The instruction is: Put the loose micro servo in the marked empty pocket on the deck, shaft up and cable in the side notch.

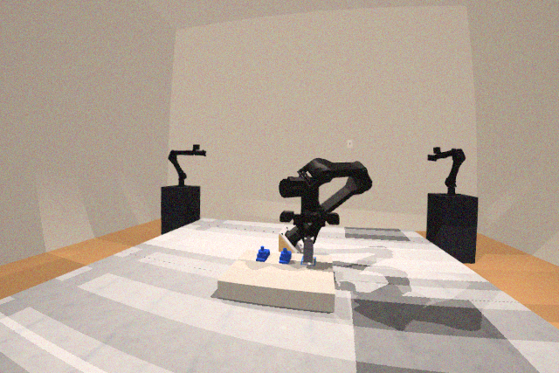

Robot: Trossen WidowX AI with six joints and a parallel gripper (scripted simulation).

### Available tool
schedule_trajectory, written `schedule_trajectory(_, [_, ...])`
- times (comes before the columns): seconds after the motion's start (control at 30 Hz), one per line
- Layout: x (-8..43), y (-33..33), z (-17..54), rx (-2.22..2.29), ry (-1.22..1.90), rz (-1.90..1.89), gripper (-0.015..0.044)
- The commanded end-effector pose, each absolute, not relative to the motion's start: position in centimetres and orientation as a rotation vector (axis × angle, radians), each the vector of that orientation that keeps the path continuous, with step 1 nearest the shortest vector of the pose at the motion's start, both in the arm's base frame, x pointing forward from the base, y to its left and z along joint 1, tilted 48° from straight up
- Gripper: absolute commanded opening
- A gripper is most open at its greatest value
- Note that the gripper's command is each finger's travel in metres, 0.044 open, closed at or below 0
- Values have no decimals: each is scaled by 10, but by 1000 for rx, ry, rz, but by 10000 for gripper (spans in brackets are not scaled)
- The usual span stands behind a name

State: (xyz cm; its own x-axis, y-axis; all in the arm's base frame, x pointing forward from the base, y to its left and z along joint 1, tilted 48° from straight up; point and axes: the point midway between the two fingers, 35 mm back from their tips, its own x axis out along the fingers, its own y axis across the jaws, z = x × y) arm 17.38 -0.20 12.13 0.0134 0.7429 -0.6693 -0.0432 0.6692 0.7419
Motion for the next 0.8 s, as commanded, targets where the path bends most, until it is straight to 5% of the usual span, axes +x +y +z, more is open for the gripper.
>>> schedule_trajectory(0.0, [174,1,119,631,1439,675,0])
schedule_trajectory(0.77, [174,14,108,631,1438,675,0])
